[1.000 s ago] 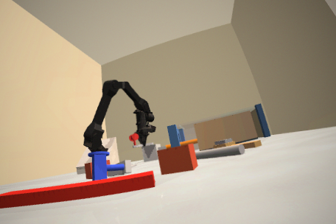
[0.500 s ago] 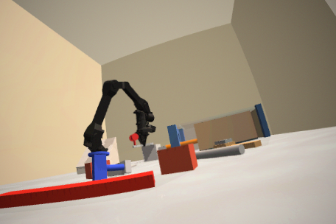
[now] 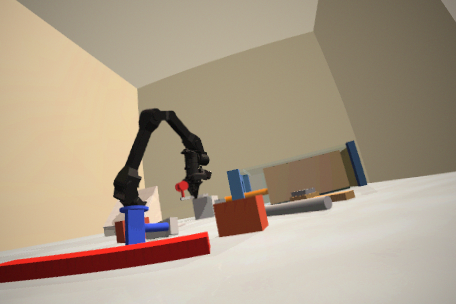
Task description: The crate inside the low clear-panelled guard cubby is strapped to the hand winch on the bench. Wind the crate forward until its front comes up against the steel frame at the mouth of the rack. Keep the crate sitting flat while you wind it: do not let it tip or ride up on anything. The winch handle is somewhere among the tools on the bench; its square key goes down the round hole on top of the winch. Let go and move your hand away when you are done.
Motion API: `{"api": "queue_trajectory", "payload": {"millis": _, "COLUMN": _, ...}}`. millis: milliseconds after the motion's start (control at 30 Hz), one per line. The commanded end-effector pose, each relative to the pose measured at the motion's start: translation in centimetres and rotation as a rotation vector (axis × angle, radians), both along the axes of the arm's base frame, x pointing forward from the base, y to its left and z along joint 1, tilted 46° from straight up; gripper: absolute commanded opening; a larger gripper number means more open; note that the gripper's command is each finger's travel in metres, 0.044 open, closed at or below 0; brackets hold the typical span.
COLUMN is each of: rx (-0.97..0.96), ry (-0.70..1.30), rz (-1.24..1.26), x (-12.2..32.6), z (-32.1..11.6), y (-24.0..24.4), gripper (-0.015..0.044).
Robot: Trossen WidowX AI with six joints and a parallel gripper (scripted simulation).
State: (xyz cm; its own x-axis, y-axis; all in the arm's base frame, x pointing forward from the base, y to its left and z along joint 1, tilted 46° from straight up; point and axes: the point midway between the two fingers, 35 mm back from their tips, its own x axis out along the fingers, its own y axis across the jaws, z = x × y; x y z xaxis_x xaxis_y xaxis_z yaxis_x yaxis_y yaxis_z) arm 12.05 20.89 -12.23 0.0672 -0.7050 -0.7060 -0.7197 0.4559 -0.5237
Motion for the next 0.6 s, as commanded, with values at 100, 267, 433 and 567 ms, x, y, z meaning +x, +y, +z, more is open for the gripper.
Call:
{"api": "queue_trajectory", "payload": {"millis": 100, "rx": 0.002, "ry": -0.015, "rz": -0.027, "x": -0.1, "z": -0.38, "y": -0.21, "gripper": 0.0}}
{"api": "queue_trajectory", "payload": {"millis": 267, "rx": 0.002, "ry": -0.015, "rz": -0.027, "x": -0.1, "z": -0.38, "y": -0.21, "gripper": 0.0}}
{"api": "queue_trajectory", "payload": {"millis": 433, "rx": 0.008, "ry": -0.046, "rz": -0.059, "x": -0.23, "z": -0.48, "y": -0.1, "gripper": 0.0}}
{"api": "queue_trajectory", "payload": {"millis": 567, "rx": 0.008, "ry": -0.047, "rz": -0.061, "x": -0.22, "z": -0.47, "y": -0.08, "gripper": 0.0}}
